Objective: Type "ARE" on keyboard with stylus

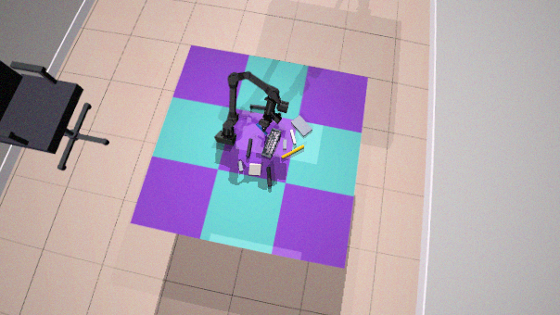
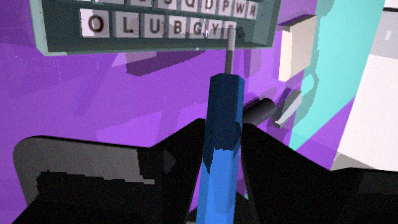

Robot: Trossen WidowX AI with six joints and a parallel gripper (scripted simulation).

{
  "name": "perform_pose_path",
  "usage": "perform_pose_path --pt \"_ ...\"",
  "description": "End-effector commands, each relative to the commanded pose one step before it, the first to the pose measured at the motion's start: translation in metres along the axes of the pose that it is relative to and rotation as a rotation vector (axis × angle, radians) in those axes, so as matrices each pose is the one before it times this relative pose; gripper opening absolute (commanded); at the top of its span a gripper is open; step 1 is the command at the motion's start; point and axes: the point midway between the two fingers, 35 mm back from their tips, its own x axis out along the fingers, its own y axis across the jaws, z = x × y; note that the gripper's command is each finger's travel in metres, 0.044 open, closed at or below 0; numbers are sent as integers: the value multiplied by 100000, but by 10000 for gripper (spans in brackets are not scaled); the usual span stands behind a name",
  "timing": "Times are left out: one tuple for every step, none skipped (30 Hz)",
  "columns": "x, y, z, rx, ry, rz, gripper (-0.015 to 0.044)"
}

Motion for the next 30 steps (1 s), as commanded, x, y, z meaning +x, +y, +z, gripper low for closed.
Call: perform_pose_path --pt "300 -835 986 -13621 -575 -2759 0" --pt "92 -196 168 -3006 22 -528 0" --pt "94 -202 160 -3006 42 -527 0" --pt "93 -203 151 -3029 63 -524 0" --pt "74 -183 132 -3147 83 -514 0" --pt "75 -188 125 -3148 103 -511 0" --pt "77 -192 118 -3148 122 -506 0" --pt "78 -196 111 -3148 141 -501 0" --pt "80 -200 104 -3148 160 -495 0" --pt "82 -203 96 -3148 179 -489 0" --pt "83 -206 88 -3148 198 -482 0" --pt "85 -209 81 -3148 216 -474 0" --pt "86 -211 73 -3148 234 -465 0" --pt "88 -213 65 -3148 252 -456 0" --pt "89 -215 57 -3148 269 -446 0" --pt "91 -217 49 -3148 286 -436 0" --pt "92 -218 41 -3148 303 -424 0" --pt "94 -219 33 -3149 319 -413 0" --pt "95 -219 25 -3149 334 -400 0" --pt "97 -220 17 -3149 350 -387 0" --pt "102 -225 8 -3122 351 -378 0" --pt "104 -225 0 -3122 365 -364 0" --pt "105 -224 -8 -3123 379 -350 0" --pt "107 -223 -16 -3123 392 -335 0" --pt "108 -222 -24 -3123 405 -320 0" --pt "110 -220 -32 -3123 417 -304 0" --pt "112 -218 -40 -3123 429 -288 0" --pt "113 -216 -48 -3123 440 -271 0" --pt "109 -206 -52 -3162 466 -244 0" --pt "110 -204 -60 -3163 475 -226 0"
